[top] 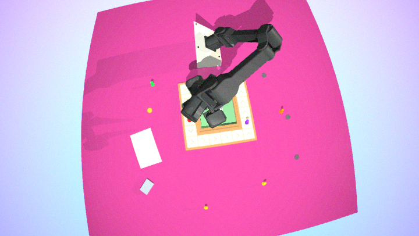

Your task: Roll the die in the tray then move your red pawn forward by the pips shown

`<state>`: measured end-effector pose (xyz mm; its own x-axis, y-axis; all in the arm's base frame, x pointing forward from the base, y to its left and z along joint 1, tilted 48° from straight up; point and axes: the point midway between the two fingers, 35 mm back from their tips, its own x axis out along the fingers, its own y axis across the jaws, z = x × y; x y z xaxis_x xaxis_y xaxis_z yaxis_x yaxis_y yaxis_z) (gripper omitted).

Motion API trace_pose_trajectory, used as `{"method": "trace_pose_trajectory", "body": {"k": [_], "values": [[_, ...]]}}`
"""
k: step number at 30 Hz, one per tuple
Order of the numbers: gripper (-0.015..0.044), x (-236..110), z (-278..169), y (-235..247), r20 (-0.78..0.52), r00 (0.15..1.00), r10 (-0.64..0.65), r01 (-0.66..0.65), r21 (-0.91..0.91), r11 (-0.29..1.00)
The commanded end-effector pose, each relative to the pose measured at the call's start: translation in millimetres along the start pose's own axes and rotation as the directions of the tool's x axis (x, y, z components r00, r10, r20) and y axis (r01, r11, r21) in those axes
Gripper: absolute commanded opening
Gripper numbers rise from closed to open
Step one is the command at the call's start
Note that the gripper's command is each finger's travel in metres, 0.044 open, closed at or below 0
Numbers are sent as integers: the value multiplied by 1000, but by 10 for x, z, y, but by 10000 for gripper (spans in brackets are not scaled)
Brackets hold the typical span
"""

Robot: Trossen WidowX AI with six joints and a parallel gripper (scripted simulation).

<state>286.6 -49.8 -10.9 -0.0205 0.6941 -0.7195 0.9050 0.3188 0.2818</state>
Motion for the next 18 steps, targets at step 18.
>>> {"method": "trace_pose_trajectory", "body": {"k": [18], "values": [[200, 249, 646, -106, -34, 998, 47, -58, -543, 838]]}}
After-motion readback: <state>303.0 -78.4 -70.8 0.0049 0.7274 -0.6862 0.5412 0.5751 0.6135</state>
